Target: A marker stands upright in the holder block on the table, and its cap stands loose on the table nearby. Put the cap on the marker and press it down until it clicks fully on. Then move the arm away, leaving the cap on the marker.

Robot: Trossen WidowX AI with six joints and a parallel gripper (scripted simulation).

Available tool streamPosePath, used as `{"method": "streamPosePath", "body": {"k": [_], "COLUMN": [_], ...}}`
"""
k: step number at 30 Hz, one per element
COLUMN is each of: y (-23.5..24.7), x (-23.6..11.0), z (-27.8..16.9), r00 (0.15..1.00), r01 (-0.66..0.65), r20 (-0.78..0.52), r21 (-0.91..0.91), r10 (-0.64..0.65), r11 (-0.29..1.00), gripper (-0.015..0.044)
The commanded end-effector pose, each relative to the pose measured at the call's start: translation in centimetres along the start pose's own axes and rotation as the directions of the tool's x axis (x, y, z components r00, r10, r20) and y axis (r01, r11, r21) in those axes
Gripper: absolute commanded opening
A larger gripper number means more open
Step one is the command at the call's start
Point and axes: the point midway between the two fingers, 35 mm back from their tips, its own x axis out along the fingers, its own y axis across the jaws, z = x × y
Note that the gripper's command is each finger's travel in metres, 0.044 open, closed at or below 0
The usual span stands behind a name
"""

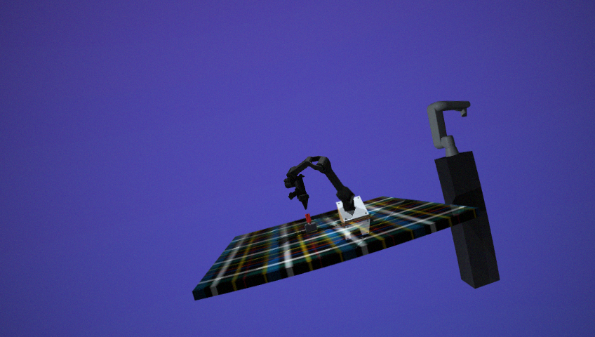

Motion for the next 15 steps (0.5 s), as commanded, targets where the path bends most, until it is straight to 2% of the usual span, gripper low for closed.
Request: {"method": "streamPosePath", "body": {"k": [1,15], "y": [0.0,0.0], "x": [0.0,1.6], "z": [0.0,0.0], "r00": [1.0,1.0], "r01": [0.0,0.0], "r20": [0.002,0.002], "r21": [0.006,0.005], "r10": [0.0,0.0], "r11": [1.0,1.0], "gripper": [0.0,0.0]}}
